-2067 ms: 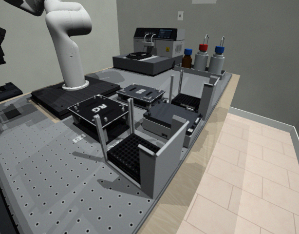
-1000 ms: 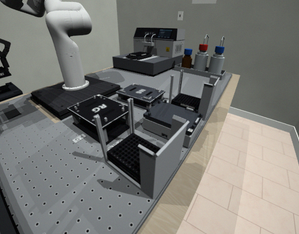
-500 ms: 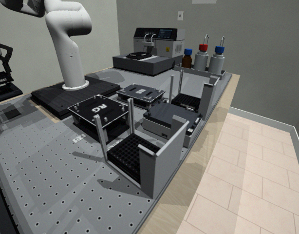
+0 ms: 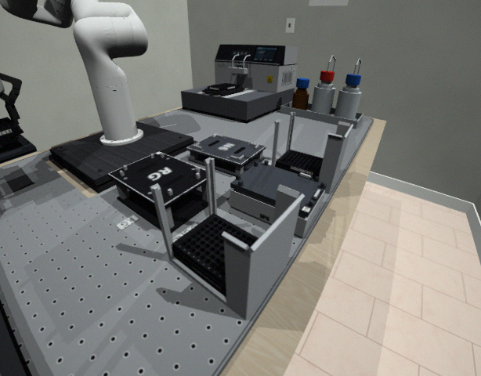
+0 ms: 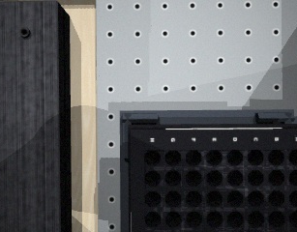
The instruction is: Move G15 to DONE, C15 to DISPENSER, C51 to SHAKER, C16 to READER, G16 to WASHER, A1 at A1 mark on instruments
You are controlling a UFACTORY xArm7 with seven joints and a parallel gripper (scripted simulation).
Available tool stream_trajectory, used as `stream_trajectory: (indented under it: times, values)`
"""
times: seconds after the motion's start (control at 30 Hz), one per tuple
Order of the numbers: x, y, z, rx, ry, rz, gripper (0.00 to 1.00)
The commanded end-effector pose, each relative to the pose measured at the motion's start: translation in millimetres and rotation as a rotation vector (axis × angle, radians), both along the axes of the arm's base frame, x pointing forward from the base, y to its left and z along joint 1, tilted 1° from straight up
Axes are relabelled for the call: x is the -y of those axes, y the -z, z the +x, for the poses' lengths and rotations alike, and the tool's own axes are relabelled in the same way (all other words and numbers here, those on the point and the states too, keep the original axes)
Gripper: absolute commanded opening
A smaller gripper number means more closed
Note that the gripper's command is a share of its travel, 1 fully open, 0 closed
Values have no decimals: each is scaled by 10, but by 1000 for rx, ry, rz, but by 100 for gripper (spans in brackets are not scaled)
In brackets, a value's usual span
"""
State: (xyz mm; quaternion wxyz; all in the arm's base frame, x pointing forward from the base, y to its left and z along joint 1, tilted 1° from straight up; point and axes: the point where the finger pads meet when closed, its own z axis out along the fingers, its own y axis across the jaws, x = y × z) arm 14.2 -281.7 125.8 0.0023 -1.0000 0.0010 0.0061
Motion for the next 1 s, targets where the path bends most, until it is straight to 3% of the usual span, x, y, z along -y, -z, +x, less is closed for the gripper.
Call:
stream_trajectory:
  times: [0.0,0.97]
  values:
    - [11,-11,0,0,1,-3,0]
    - [9,173,-3,0,0,-3,0]
